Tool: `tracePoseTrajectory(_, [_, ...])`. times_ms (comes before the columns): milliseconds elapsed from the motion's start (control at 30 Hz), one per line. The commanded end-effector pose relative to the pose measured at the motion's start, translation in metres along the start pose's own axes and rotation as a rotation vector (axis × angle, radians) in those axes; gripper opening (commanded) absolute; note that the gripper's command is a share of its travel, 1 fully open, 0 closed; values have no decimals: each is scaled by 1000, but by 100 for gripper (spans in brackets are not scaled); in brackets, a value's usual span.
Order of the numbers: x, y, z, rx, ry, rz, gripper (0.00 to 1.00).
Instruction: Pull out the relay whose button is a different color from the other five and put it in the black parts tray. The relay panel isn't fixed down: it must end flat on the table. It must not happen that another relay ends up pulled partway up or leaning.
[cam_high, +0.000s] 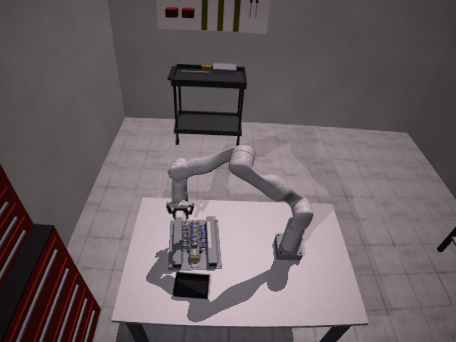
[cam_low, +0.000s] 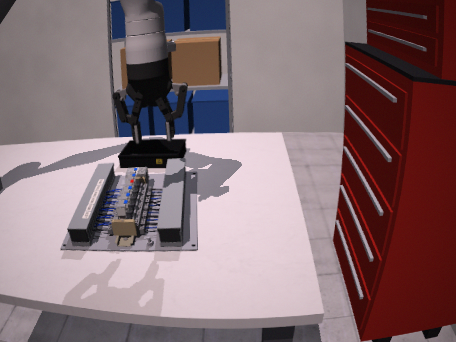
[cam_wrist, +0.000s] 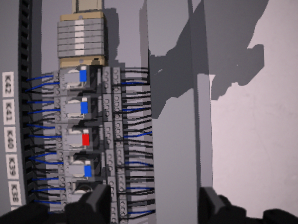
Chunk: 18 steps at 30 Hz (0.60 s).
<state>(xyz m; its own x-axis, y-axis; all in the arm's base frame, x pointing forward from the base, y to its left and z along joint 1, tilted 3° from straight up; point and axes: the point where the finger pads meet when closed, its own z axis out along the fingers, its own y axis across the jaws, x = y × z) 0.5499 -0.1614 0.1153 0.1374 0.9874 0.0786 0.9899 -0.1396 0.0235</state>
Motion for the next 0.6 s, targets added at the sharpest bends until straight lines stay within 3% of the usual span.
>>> tracePoseTrajectory(0, [-5, -7, 3, -1, -3, -8, 61])
tracePoseTrajectory(567, [-21, -38, 19, 11, -13, -39, 61])
